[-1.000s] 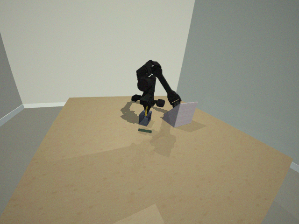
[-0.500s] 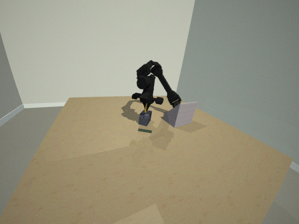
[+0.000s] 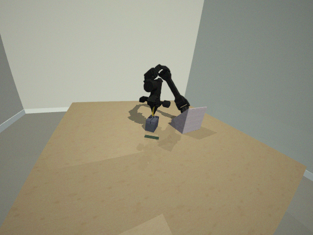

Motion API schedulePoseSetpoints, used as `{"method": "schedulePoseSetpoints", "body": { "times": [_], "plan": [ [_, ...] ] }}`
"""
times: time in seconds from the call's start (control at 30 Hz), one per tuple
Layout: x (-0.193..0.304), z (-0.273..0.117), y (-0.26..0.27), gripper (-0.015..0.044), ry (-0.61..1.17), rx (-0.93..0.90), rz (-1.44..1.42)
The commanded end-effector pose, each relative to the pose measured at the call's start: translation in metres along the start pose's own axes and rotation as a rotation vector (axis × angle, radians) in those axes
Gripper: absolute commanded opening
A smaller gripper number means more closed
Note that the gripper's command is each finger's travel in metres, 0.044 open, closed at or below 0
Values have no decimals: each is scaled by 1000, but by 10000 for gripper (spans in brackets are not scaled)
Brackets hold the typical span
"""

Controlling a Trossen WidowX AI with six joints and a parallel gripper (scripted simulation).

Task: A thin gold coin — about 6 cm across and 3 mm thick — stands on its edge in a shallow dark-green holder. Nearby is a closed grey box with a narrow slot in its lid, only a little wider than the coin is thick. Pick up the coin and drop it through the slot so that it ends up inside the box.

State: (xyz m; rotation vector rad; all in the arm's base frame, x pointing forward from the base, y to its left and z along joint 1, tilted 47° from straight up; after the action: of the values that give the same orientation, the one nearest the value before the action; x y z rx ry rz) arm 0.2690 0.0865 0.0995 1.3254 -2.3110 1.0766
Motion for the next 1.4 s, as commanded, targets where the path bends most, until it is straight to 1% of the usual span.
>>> {"method": "schedulePoseSetpoints", "body": {
  "times": [0.0,0.3,0.77,1.37],
  "plan": [
    [7,-1,-1,0,-1,6,-4],
    [2,0,0,0,0,0,0],
    [8,-2,-2,0,1,0,-9],
    [6,5,-1,0,3,-1,-9]
  ]
}}
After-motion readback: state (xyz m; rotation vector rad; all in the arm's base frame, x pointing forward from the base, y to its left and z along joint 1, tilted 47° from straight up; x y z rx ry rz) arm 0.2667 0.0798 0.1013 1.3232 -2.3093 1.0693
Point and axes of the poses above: the point midway between the two fingers, 35 mm back from their tips, its own z axis out along the fingers, its own y axis across the jaws, x = y × z, the point moved 4 cm from there along -z, back along the fingers, and after that the axes turned 9 degrees about -z, right-handed, at the moved point
